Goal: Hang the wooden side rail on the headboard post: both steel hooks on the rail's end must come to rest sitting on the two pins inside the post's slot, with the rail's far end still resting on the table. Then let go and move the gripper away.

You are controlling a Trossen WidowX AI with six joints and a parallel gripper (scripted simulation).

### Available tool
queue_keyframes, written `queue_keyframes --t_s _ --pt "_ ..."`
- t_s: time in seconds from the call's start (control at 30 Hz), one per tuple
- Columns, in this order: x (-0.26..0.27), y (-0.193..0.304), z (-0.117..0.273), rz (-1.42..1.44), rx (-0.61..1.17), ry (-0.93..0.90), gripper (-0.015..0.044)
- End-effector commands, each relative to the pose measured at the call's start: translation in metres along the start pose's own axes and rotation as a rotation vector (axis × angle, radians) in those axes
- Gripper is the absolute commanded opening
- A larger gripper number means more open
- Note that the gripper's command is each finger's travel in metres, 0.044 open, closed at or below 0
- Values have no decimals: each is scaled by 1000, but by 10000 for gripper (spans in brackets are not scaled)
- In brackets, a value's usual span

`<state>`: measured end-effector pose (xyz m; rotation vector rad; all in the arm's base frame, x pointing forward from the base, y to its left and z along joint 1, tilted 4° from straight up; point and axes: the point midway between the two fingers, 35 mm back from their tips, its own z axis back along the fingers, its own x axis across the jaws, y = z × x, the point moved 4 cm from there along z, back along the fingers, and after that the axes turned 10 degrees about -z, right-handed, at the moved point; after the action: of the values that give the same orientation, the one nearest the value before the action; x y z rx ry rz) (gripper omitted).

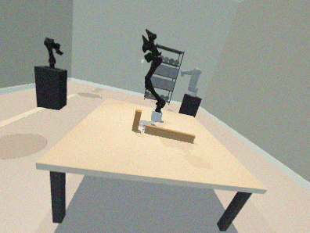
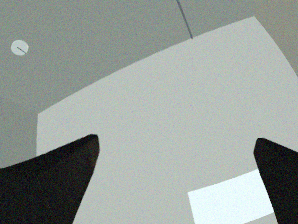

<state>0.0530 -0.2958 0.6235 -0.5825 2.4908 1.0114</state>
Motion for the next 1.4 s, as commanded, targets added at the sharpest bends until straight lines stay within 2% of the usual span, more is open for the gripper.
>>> queue_keyframes --t_s 0.0,0.27,0.47,0.7,0.93,1.17,1.37 --pt "13 56 8 124 176 -1 440" --pt "25 141 38 392 448 -51 440" --pt "18 203 81 635 679 -94 440" --pt "-4 248 135 878 907 -138 440" --pt "-30 268 184 1122 1126 -178 440" --pt "-66 275 246 1386 1374 -313 440" --pt "-106 259 306 1628 1636 -472 440"
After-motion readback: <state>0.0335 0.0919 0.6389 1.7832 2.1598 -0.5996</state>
